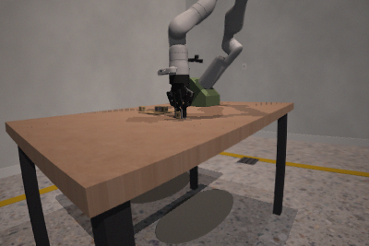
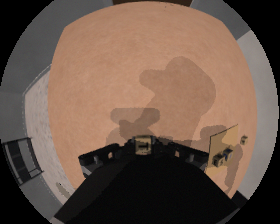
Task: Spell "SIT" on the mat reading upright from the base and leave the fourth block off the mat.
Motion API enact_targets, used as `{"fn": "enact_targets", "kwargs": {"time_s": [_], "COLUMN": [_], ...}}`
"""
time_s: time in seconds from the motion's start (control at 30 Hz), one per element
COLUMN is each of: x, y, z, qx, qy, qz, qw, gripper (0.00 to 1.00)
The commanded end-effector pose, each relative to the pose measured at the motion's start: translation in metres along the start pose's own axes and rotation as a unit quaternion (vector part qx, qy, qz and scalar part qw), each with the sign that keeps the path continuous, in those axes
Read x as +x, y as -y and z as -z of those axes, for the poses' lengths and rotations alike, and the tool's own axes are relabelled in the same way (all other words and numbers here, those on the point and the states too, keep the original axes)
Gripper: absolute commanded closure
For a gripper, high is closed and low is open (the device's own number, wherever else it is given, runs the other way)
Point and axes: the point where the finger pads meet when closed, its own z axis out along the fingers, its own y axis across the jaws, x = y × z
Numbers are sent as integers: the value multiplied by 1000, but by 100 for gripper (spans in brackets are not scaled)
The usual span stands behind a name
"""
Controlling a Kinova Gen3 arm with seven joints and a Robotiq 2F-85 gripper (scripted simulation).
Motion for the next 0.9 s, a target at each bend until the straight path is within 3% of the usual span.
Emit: {"fn": "enact_targets", "kwargs": {"time_s": [0.0, 0.2, 0.53, 0.87], "x": [1, 1, 0, 0], "y": [0, 0, 0, 0], "z": [1, 17, 87, 101], "qx": [0, 0, 0, 0], "qy": [-1, -1, -1, -1], "qz": [0, 0, 0, 0], "qw": [1000, 1000, 1000, 1000], "gripper": [79, 79, 79, 79]}}
